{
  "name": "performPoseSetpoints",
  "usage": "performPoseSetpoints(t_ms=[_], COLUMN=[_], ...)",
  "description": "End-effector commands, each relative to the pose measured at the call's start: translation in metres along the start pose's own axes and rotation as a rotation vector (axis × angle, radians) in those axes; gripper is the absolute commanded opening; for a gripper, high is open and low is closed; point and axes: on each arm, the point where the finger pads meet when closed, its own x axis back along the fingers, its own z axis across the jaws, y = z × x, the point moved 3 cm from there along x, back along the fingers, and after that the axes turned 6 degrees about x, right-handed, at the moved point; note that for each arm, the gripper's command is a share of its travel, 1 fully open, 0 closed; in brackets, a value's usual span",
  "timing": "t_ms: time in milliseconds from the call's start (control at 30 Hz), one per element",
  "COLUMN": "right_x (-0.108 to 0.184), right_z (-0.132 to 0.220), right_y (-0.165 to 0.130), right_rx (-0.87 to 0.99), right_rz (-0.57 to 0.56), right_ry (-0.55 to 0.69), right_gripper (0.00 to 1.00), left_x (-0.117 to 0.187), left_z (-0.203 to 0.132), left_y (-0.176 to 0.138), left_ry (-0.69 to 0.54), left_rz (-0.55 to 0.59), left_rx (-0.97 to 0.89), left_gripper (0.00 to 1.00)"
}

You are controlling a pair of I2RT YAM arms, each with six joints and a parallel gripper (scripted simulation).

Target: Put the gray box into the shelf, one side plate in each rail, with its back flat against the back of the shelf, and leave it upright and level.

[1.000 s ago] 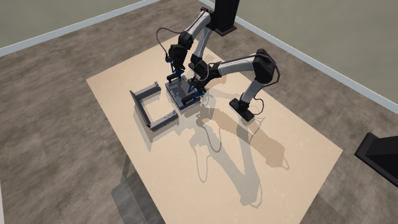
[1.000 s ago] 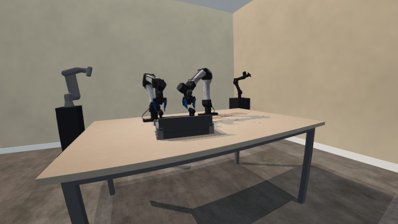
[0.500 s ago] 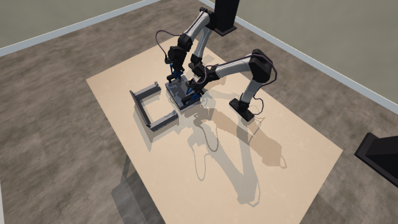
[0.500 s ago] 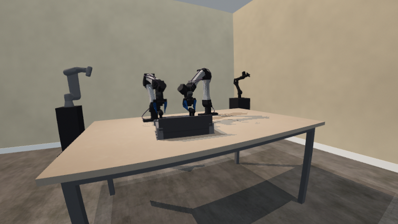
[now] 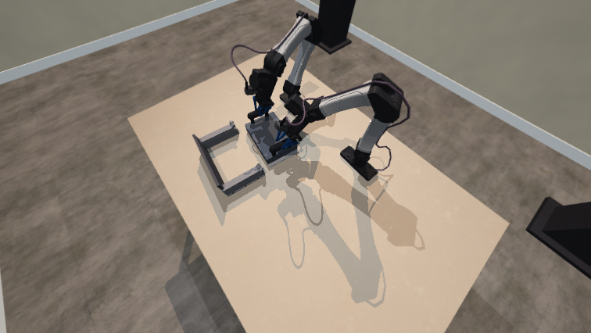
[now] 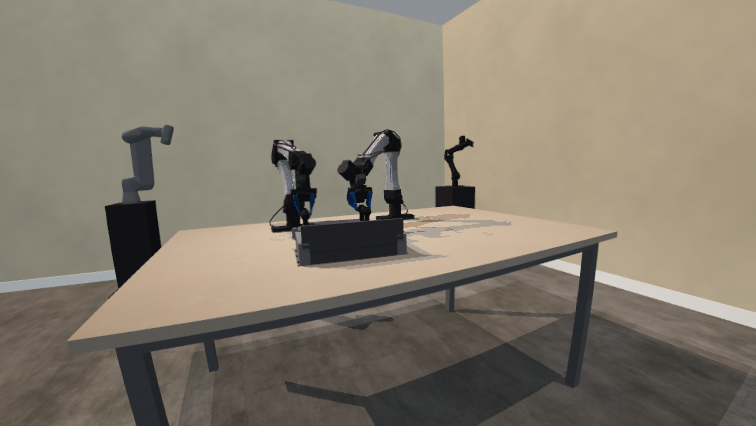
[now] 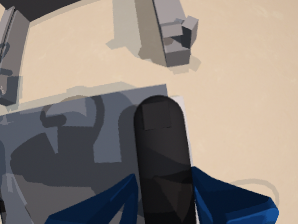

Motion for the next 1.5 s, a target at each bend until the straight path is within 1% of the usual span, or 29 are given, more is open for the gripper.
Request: performPoseSetpoints(t_ms=[0, 33, 67, 100, 167, 233, 300, 433, 500, 533, 567, 633, 700, 733, 767, 800, 867, 900, 933, 1467], right_x=[-0.002, -0.002, -0.002, -0.002, -0.004, -0.004, -0.004, -0.004, -0.003, -0.003, -0.003, -0.003, -0.003, -0.003, -0.003, -0.003, -0.003, -0.003, -0.003, 0.007], right_z=[0.000, 0.000, 0.000, 0.000, 0.002, 0.002, 0.002, 0.002, 0.000, 0.000, 0.000, 0.000, 0.000, 0.000, 0.000, 0.000, 0.000, 0.000, 0.000, 0.000], right_y=[-0.001, -0.001, -0.001, -0.001, 0.001, 0.001, 0.001, 0.001, -0.001, -0.001, -0.001, -0.001, -0.001, -0.001, -0.001, -0.001, -0.001, -0.001, -0.001, 0.005], right_rx=[0.001, 0.001, 0.001, 0.001, 0.001, -0.001, -0.001, -0.001, 0.001, 0.001, 0.001, 0.001, 0.001, 0.001, 0.001, 0.001, 0.001, 0.001, 0.001, 0.001], right_rz=[0.008, 0.008, 0.008, 0.008, 0.002, 0.002, 0.002, 0.002, 0.008, 0.008, 0.008, 0.008, 0.008, 0.008, 0.008, 0.008, 0.008, 0.008, 0.008, 0.007], right_ry=[0.001, 0.001, 0.001, 0.001, 0.010, 0.010, 0.010, 0.010, 0.001, 0.001, 0.001, 0.001, 0.001, 0.001, 0.001, 0.001, 0.001, 0.001, 0.001, 0.001], right_gripper=[0.42, 0.41, 0.39, 0.38, 0.35, 0.32, 0.32, 0.26, 0.26, 0.30, 0.30, 0.30, 0.30, 0.30, 0.30, 0.30, 0.30, 0.30, 0.30, 0.30], left_x=[-0.009, -0.009, -0.003, -0.003, -0.003, -0.003, -0.003, -0.003, -0.003, -0.003, -0.007, -0.007, -0.007, -0.007, -0.007, -0.007, -0.007, -0.004, -0.004, 0.003], left_z=[0.005, 0.005, 0.001, 0.001, 0.001, 0.001, 0.001, 0.001, 0.001, 0.001, 0.000, 0.000, 0.000, 0.000, 0.000, 0.000, 0.000, -0.001, -0.001, -0.002], left_y=[-0.011, -0.011, -0.003, -0.003, -0.003, -0.003, -0.003, -0.003, -0.003, -0.003, -0.008, -0.008, -0.008, -0.008, -0.008, -0.008, -0.008, -0.003, -0.003, 0.005], left_ry=[0.020, 0.020, 0.007, 0.007, 0.007, 0.007, 0.007, 0.007, 0.007, 0.007, 0.016, 0.016, 0.016, 0.016, 0.016, 0.016, 0.016, 0.007, 0.007, 0.007], left_rz=[0.020, 0.020, 0.005, 0.005, 0.005, 0.005, 0.005, 0.005, 0.005, 0.005, 0.015, 0.015, 0.015, 0.015, 0.015, 0.015, 0.015, 0.005, 0.005, 0.005], left_rx=[-0.024, -0.024, -0.007, -0.007, -0.007, -0.007, -0.007, -0.007, -0.007, -0.007, -0.019, -0.019, -0.019, -0.019, -0.019, -0.019, -0.019, -0.007, -0.007, -0.007], left_gripper=[0.51, 0.51, 0.51, 0.46, 0.46, 0.43, 0.43, 0.38, 0.35, 0.34, 0.32, 0.29, 0.07, 0.00, 0.00, 0.11, 0.11, 0.23, 0.29, 0.29])
